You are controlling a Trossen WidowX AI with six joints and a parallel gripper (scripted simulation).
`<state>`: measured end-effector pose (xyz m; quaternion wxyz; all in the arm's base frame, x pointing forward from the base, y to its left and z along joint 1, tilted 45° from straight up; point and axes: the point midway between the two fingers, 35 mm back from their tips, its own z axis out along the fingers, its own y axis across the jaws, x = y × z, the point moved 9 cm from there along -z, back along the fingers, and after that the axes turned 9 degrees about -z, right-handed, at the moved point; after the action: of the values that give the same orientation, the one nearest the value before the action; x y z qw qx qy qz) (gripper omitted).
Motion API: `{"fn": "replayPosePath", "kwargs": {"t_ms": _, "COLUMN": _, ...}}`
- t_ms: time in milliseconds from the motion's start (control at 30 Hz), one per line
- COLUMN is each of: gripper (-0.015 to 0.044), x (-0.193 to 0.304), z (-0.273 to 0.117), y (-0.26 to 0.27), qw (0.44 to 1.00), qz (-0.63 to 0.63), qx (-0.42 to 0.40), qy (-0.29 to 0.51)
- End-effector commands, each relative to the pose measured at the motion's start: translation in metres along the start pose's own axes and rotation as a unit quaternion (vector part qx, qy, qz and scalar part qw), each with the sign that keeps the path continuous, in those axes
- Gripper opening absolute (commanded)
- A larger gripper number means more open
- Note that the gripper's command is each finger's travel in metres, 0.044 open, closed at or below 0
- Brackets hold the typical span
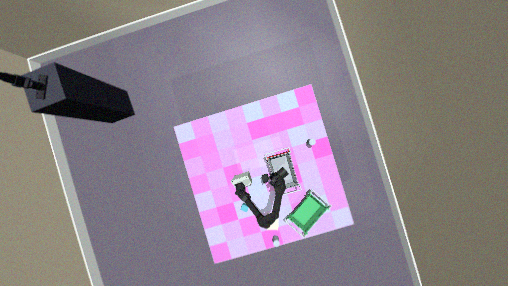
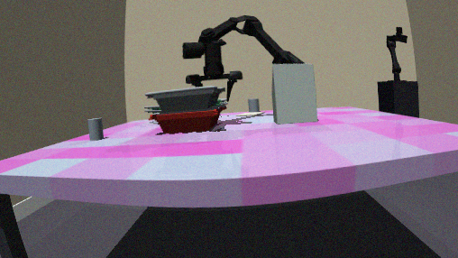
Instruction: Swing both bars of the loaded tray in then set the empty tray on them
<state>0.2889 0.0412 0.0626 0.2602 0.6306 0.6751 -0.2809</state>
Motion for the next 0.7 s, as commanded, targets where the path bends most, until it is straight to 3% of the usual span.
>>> {"fn": "replayPosePath", "kwargs": {"t_ms": 0, "gripper": 0.0440, "x": 0.000, "z": 0.001, "y": 0.000, "qw": 1.000, "qz": -0.003, "qx": 0.002, "qy": 0.000}}
{"fn": "replayPosePath", "kwargs": {"t_ms": 300, "gripper": 0.0440, "x": 0.000, "z": -0.006, "y": 0.001, "qw": 1.000, "qz": 0.000, "qx": 0.000, "qy": 0.001}}
{"fn": "replayPosePath", "kwargs": {"t_ms": 667, "gripper": 0.0440, "x": 0.002, "z": -0.073, "y": 0.006, "qw": 1.000, "qz": -0.003, "qx": 0.001, "qy": 0.005}}
